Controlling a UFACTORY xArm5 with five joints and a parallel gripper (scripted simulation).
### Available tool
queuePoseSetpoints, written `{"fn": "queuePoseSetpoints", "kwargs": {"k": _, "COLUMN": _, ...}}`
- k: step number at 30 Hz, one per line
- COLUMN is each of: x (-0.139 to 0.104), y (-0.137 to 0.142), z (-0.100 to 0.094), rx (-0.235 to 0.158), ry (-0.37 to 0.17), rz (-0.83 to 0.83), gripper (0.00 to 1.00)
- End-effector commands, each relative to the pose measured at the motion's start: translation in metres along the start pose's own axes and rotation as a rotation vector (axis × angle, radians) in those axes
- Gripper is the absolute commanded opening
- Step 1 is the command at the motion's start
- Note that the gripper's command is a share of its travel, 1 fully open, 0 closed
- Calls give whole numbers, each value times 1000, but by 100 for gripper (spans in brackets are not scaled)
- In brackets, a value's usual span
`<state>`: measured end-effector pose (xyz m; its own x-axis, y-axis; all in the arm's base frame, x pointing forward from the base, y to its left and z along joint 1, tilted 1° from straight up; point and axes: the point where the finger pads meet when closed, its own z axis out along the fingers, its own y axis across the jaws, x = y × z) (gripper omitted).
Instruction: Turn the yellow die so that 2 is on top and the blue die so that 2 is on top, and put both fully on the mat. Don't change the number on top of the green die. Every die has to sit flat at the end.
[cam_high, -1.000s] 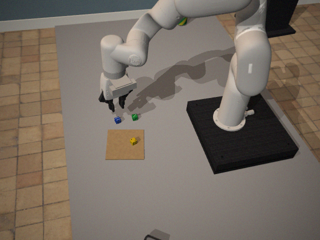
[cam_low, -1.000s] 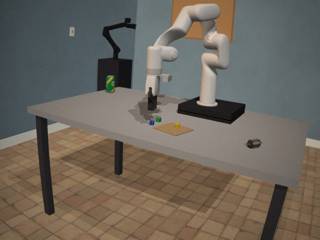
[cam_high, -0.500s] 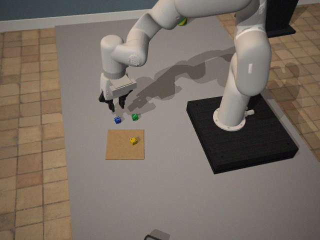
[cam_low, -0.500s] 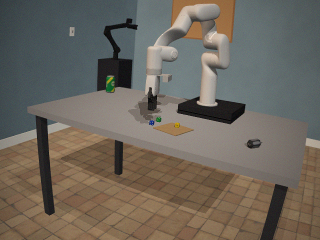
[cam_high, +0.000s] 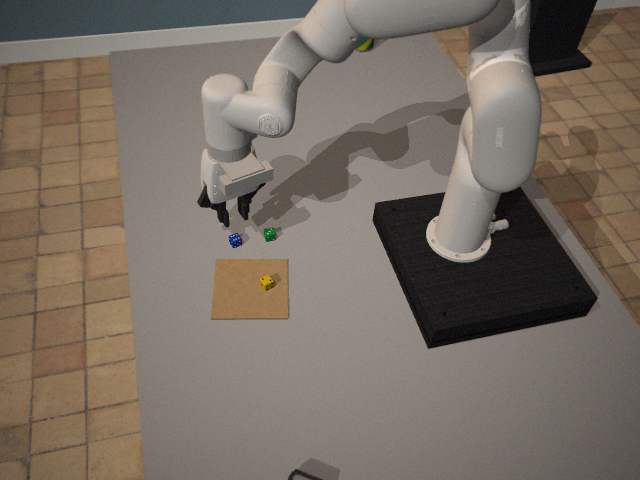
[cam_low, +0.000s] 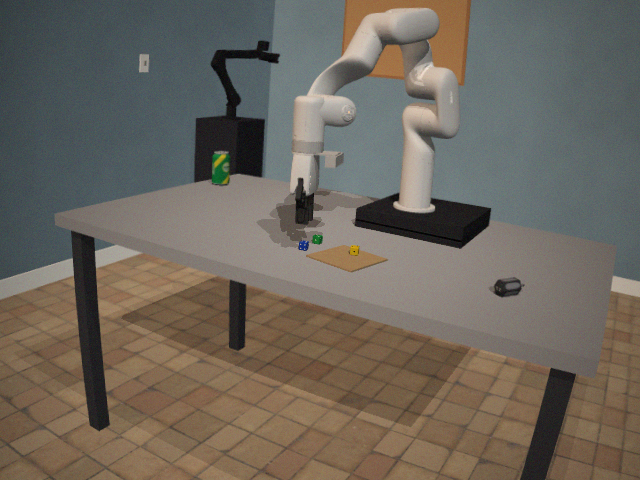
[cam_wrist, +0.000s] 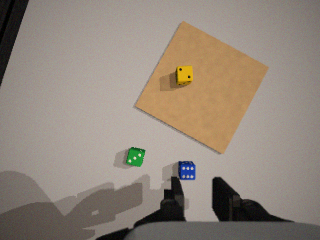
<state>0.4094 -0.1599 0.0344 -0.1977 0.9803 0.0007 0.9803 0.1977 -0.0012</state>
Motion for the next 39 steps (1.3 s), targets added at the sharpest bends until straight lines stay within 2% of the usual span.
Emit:
{"fn": "queuePoseSetpoints", "kwargs": {"k": 1, "x": -1, "y": 1, "z": 4, "rx": -3, "ry": -2, "rz": 0, "gripper": 36}}
{"fn": "queuePoseSetpoints", "kwargs": {"k": 25, "x": -1, "y": 1, "z": 37, "rx": -3, "ry": -2, "rz": 0, "gripper": 36}}
{"fn": "queuePoseSetpoints", "kwargs": {"k": 39, "x": -1, "y": 1, "z": 43, "rx": -3, "ry": -2, "rz": 0, "gripper": 36}}
